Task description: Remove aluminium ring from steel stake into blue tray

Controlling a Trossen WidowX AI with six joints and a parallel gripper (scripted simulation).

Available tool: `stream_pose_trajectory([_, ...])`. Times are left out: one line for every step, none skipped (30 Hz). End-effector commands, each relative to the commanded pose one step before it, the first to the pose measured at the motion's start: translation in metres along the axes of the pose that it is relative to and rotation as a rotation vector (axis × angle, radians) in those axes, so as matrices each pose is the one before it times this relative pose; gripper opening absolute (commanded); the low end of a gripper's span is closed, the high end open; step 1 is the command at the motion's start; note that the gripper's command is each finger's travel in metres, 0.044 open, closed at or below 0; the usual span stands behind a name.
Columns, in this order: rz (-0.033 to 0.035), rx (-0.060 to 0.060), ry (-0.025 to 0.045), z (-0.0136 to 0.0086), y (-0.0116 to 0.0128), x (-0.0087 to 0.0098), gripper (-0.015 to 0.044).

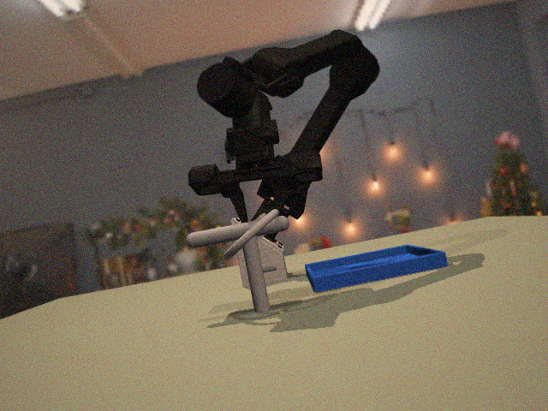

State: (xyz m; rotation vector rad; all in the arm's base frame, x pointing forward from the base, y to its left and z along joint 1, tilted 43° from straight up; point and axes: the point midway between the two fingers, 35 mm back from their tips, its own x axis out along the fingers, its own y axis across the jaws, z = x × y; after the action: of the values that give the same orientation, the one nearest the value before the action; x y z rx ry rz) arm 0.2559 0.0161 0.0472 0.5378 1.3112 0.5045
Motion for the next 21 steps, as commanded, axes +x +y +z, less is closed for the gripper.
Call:
stream_pose_trajectory([0.02546, 0.008, 0.00888, -0.00166, -0.00397, 0.00181, 0.0])
stream_pose_trajectory([0.00625, 0.0016, -0.00041, -0.00003, -0.00097, -0.00003, 0.0])
stream_pose_trajectory([0.00684, 0.0017, -0.00007, -0.00013, -0.00106, 0.00033, 0.0])
stream_pose_trajectory([0.00901, 0.0022, -0.00026, -0.00016, -0.00139, 0.00042, 0.0])
stream_pose_trajectory([0.00913, 0.0023, -0.00047, -0.00016, -0.0014, 0.0004, 0.0])
stream_pose_trajectory([0.00747, 0.0019, -0.00053, -0.00013, -0.00115, 0.00031, 0.0])
stream_pose_trajectory([0.00449, 0.0011, -0.00038, -0.00008, -0.00069, 0.00018, 0.0])
stream_pose_trajectory([0.0015, 0.0004, -0.00014, -0.00003, -0.00023, 0.00006, 0.0])
stream_pose_trajectory([0.00251, 0.0006, -0.00012, -0.00005, -0.00039, 0.00012, 0.0])
stream_pose_trajectory([0.00491, 0.0012, -0.00027, -0.00009, -0.00076, 0.00024, 0.0])
stream_pose_trajectory([0.00729, 0.0018, -0.0005, -0.00014, -0.00112, 0.00034, 0.0])
stream_pose_trajectory([0.00799, 0.002, -0.0007, -0.00015, -0.00123, 0.00036, 0.0])
stream_pose_trajectory([0.00602, 0.0015, -0.00062, -0.00011, -0.00093, 0.00026, 0.0])
stream_pose_trajectory([0.00362, 0.0009, -0.00041, -0.00007, -0.00056, 0.00015, 0.0])
stream_pose_trajectory([0.00121, 0.0003, -0.00014, -0.00002, -0.00019, 0.00005, 0.0])
stream_pose_trajectory([0.00207, 0.0005, 0.00008, -0.00001, -0.00033, -0.00002, 0.0])
stream_pose_trajectory([0.00454, 0.0011, 0.00014, -0.00002, -0.00072, -0.00005, 0.0])
stream_pose_trajectory([0.00704, 0.0017, 0.0001, -0.00003, -0.00111, -0.00008, 0.0])
stream_pose_trajectory([0.00828, 0.002, -0.00006, -0.00003, -0.00131, -0.00011, 0.0])
stream_pose_trajectory([0.00624, 0.0015, -0.00017, -0.00002, -0.00098, -0.0001, 0.0])
stream_pose_trajectory([0.00376, 0.0009, -0.00016, -0.00001, -0.00059, -0.00006, 0.0])
